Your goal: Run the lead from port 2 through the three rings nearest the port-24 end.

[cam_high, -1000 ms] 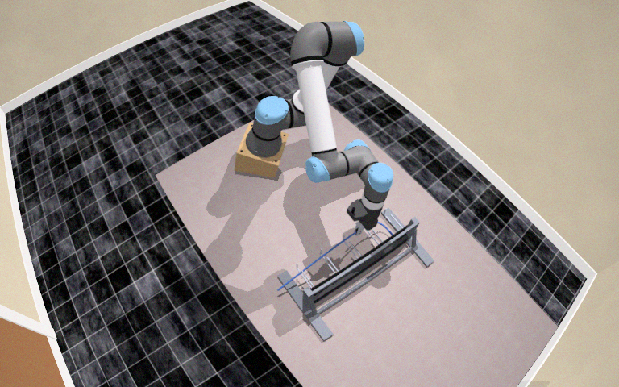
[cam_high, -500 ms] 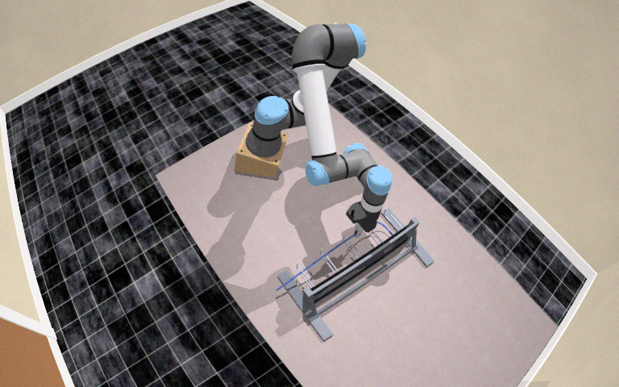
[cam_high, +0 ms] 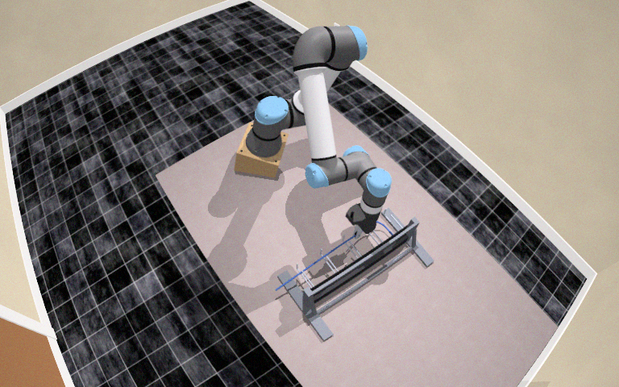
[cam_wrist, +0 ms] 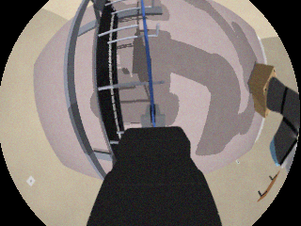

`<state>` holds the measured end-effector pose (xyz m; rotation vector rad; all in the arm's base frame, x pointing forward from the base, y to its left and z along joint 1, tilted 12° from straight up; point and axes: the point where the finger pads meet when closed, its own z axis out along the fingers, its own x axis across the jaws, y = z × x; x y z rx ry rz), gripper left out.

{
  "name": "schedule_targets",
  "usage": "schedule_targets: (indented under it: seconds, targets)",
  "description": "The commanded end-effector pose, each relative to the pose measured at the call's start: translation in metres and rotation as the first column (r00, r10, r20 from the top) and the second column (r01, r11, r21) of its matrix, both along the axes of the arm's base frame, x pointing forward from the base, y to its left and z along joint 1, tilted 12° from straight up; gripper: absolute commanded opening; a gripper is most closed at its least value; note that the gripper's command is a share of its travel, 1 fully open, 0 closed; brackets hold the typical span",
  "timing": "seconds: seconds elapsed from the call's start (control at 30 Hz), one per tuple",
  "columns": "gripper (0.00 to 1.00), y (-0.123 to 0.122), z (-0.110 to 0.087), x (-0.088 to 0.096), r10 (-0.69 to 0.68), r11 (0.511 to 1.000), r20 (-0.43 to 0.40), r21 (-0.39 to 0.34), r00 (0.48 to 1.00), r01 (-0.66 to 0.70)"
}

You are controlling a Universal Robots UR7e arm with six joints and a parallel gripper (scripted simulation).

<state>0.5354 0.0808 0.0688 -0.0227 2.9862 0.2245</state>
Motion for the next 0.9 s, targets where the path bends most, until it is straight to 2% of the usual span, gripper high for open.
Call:
schedule_targets:
  seconds: [0.0,0.87]
  targets:
    - [0.0,0.0009,-0.002,0.0012,0.0,1.0,0.003,0.001,1.0,0.0]
    - [0.0,0.0013,-0.0046,0.002,0.0,1.0,0.003,0.001,1.0,0.0]
